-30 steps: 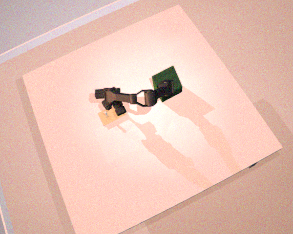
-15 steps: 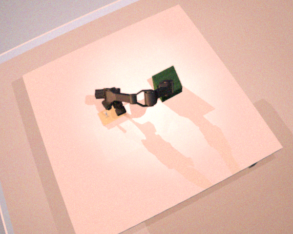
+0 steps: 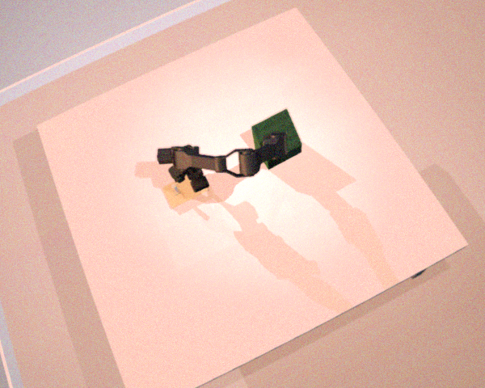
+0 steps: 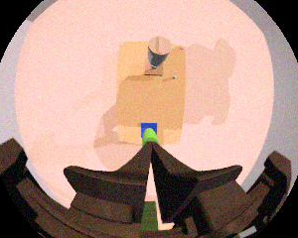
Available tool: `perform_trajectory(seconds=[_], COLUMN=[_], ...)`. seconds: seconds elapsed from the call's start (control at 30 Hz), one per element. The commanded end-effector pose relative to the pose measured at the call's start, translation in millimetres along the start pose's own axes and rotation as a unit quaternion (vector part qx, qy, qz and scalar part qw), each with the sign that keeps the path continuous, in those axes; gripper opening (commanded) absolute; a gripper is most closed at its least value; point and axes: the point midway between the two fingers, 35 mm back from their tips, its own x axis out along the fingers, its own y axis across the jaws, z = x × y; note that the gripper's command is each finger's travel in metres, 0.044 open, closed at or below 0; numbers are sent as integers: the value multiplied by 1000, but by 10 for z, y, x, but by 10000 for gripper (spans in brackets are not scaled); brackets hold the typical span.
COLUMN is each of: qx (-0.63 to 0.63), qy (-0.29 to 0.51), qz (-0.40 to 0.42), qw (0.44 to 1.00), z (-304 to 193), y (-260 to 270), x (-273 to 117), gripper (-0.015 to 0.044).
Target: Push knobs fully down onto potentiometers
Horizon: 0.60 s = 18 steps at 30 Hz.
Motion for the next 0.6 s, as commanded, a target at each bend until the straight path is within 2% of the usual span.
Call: perform_trajectory(seconds=[0.0,0.57], qx=[-10,-10], qy=[7,7], qz=[2,2], qw=[1000,1000], z=[18,24], y=[19,16], x=[126,18], gripper=[0,0])
